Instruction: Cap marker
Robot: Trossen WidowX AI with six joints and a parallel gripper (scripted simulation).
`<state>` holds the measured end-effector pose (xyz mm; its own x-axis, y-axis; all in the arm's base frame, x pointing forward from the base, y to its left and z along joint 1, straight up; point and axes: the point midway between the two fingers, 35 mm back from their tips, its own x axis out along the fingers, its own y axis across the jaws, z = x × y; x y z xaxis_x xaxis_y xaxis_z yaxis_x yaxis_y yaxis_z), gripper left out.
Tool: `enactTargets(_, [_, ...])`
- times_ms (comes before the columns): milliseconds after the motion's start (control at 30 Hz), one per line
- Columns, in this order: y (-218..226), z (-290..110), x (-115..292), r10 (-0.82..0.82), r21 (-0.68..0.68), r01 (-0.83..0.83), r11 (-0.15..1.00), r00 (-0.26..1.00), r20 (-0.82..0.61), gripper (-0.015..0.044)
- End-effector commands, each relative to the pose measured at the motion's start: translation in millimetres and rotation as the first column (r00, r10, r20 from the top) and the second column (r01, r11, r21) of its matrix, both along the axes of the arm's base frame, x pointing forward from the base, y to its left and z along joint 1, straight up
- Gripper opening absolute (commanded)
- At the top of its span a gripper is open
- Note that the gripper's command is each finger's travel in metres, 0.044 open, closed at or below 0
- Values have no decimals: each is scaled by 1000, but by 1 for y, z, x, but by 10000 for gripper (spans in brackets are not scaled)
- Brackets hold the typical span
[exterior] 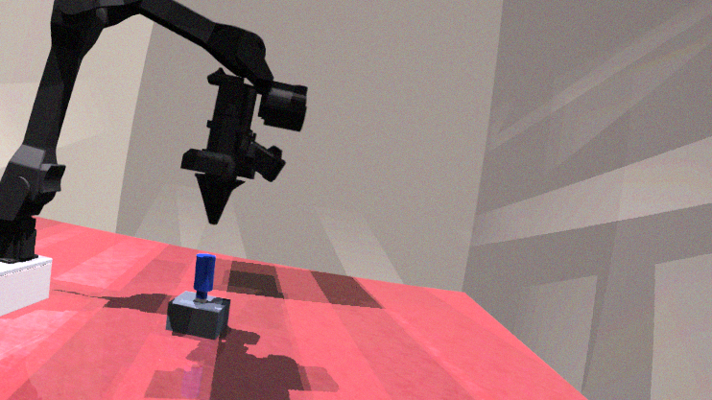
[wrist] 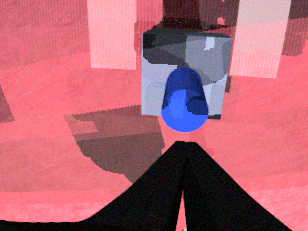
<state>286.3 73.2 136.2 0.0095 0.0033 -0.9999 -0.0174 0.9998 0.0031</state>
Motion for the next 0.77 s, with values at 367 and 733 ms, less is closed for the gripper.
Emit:
enactTargets(367, [-1, 41, -4, 0, 5, 0, 1000, 1000, 21, 184])
enactTargets(733, [-1, 41, -4, 0, 5, 0, 1000, 1000, 21, 440])
